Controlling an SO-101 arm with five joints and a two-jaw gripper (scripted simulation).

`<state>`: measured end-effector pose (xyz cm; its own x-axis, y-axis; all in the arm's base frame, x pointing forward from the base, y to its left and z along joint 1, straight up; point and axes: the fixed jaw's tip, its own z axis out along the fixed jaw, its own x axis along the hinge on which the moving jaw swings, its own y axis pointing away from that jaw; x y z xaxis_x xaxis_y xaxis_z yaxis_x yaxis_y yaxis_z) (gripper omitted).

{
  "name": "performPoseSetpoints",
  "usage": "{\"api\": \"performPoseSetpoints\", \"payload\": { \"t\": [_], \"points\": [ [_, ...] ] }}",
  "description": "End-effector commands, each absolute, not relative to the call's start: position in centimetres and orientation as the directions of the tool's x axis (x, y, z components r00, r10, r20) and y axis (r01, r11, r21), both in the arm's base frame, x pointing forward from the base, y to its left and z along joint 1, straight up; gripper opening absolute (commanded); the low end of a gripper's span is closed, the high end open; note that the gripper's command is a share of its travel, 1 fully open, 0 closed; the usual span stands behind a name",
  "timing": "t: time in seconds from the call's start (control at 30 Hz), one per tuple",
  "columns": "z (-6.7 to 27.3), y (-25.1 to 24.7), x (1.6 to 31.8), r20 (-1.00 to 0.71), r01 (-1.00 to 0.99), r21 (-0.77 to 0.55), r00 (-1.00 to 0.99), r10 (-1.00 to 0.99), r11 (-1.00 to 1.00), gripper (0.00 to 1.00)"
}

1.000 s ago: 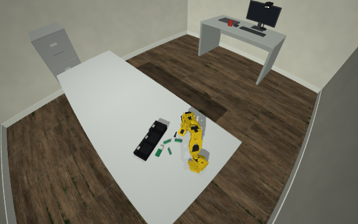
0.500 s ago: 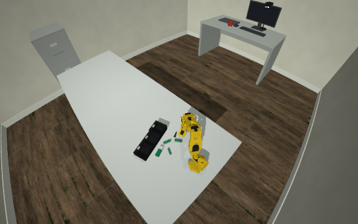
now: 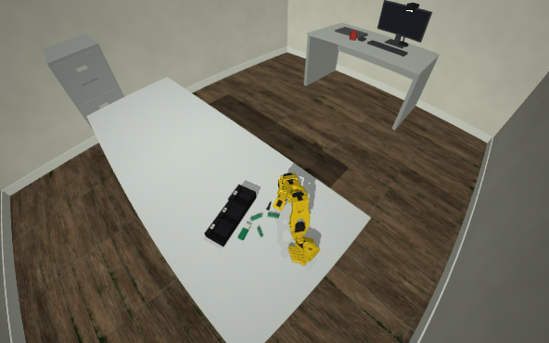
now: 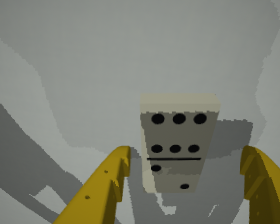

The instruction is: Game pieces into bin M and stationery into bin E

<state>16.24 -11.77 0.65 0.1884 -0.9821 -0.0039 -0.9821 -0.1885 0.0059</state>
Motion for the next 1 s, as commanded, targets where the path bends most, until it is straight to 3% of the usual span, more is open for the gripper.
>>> {"api": "performPoseSetpoints", "payload": {
  "t": [0.0, 0.37, 0.97],
  "points": [
    [0.88, -12.07, 16.37, 0.01, -0.982, -0.01, 0.191, -0.982, -0.191, 0.29],
    [0.88, -12.07, 16.37, 0.01, -0.982, -0.01, 0.191, -0.982, -0.191, 0.26],
    [0.88, -12.07, 16.37, 0.01, -0.982, -0.01, 0.191, -0.982, -0.191, 0.09]
  ]
}}
